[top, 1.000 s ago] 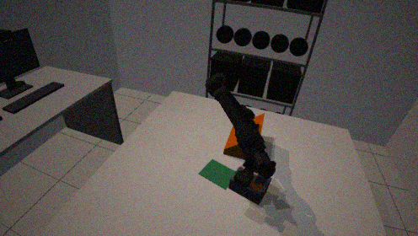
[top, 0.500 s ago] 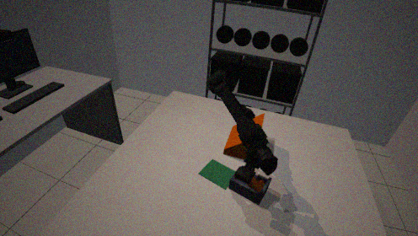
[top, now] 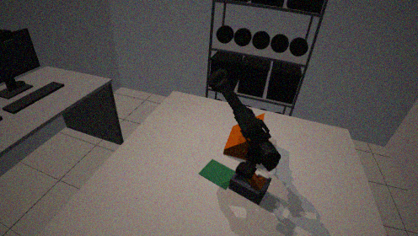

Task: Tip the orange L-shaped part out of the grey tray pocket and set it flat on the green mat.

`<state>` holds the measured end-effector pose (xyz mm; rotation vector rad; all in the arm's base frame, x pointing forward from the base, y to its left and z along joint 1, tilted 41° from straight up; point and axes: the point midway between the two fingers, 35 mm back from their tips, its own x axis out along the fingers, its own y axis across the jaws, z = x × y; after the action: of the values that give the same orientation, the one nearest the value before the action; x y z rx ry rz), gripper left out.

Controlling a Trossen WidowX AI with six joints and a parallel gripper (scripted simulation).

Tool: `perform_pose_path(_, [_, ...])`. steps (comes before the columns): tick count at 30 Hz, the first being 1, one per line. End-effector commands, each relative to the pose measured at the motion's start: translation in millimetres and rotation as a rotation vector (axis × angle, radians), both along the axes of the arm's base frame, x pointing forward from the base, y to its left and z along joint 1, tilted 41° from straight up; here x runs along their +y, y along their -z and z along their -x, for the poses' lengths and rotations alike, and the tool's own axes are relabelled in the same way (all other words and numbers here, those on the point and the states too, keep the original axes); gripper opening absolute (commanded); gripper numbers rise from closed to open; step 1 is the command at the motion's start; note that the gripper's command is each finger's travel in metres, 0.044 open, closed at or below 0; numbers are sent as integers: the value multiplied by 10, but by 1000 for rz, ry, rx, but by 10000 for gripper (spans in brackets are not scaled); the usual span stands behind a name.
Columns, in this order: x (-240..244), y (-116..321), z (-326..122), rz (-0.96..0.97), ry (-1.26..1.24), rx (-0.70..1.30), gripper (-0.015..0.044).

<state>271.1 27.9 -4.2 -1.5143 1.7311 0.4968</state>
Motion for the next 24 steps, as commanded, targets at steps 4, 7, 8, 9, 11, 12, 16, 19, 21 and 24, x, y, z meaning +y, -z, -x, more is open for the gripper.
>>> perform_pose_path(4, [90, -93, -21, -9, 4, -9, 0])
perform_pose_path(7, [122, -129, -21, -9, 4, -9, 0])
perform_pose_path(8, [133, -141, -21, -9, 4, -9, 0])
perform_pose_path(9, [143, -153, -21, -9, 4, -9, 0])
perform_pose_path(11, [164, -178, -20, -9, 4, -8, 0])
perform_pose_path(12, [175, -190, -20, -9, 4, -8, 0])
perform_pose_path(16, [216, -237, -20, -9, 4, -8, 0])
perform_pose_path(19, [231, -255, -19, -9, 4, -8, 0])
perform_pose_path(21, [225, -249, -18, -9, 4, -8, 0])
perform_pose_path(24, [238, -263, -18, -9, 4, -8, 0])
